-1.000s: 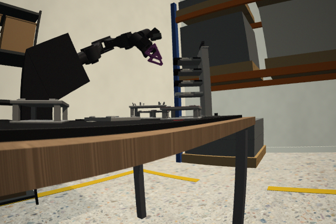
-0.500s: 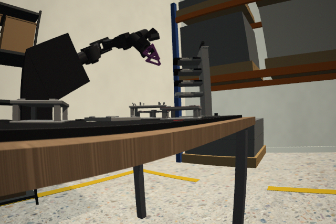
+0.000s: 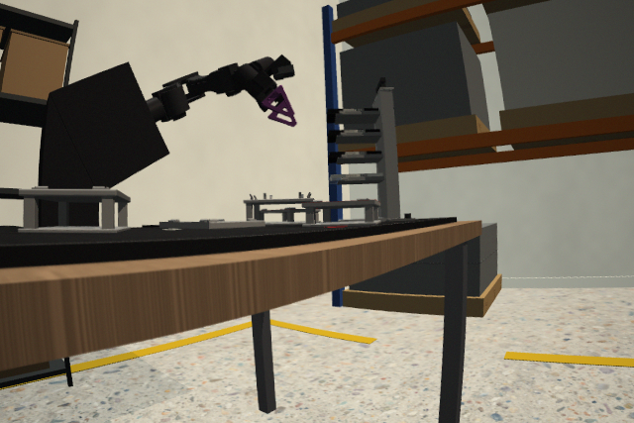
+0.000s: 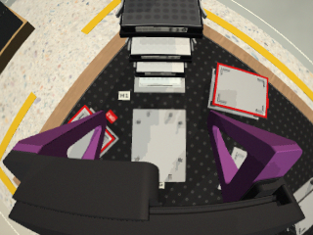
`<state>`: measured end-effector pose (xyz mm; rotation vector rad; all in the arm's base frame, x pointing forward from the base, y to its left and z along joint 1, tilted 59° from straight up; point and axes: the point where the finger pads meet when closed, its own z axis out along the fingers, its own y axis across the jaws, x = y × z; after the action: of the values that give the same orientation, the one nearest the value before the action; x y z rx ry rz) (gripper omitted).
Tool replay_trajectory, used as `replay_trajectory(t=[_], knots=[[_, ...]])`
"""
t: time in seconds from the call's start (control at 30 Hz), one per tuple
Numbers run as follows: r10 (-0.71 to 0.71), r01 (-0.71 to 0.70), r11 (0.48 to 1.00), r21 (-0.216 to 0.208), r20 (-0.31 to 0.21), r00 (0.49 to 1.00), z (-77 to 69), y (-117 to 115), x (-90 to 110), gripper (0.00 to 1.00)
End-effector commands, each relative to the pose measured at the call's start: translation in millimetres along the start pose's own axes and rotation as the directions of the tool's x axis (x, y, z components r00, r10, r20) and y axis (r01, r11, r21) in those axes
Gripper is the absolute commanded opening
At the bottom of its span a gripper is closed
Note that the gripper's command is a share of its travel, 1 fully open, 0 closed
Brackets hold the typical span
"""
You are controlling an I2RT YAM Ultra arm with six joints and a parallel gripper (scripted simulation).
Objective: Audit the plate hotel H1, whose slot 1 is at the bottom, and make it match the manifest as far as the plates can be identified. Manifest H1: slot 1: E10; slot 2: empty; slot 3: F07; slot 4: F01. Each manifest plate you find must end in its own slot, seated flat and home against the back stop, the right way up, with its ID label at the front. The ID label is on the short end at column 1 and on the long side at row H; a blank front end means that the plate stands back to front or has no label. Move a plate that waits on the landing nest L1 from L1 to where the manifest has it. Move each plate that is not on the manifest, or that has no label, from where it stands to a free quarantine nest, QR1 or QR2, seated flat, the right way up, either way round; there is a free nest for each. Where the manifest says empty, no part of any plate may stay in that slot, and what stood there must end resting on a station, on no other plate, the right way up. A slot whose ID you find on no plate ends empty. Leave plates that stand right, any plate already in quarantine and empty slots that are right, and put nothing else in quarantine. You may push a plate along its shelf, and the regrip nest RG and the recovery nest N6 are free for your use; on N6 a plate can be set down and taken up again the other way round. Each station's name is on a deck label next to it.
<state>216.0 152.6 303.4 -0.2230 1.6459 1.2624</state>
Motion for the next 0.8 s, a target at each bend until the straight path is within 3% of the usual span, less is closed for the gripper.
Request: replay_trajectory(t=[0.0,0.77], knots=[[-0.004,0.004,1.0,0.015,0.018,1.0,2.2,-1.8,-1.2,1.0],[-0.003,0.003,1.0,0.014,0.02,1.0,26.4,-1.9,23.5,1.0]])
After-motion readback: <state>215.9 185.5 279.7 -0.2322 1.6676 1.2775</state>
